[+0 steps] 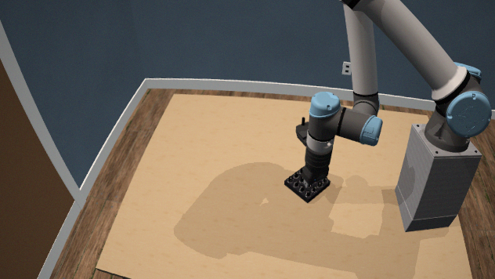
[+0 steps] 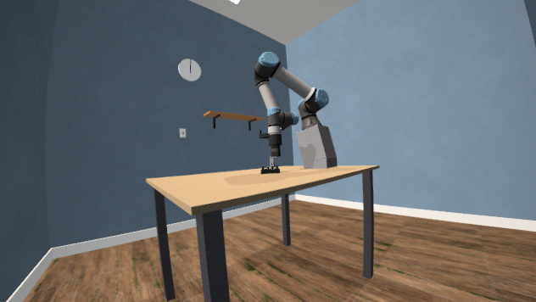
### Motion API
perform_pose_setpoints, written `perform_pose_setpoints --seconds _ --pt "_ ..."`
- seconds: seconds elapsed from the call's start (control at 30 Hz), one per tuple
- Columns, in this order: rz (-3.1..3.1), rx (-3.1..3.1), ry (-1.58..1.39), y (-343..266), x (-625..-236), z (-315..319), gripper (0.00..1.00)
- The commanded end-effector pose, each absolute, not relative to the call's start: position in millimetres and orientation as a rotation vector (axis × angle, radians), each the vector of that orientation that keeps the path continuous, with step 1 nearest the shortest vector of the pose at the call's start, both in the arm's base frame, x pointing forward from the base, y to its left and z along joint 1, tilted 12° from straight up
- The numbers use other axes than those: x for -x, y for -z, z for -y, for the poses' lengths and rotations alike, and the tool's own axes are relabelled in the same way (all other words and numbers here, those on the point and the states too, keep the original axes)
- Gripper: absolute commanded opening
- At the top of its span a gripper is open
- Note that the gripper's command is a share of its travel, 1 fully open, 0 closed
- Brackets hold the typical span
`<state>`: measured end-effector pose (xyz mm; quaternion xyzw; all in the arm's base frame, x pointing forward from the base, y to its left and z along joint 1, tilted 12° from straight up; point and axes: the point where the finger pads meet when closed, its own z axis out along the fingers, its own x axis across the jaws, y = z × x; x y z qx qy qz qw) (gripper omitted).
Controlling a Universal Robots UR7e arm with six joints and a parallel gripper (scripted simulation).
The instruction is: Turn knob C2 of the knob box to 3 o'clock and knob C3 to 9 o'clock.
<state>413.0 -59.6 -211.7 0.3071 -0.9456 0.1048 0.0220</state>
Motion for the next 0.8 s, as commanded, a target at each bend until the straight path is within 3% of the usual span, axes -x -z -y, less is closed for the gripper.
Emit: perform_pose_setpoints --seconds 0.0,0.77 --pt "2.931 -0.952 -0.326 211.3 -413.4 59.6 0.30" --pt "2.902 -1.021 -0.324 211.3 -413.4 59.6 0.30"
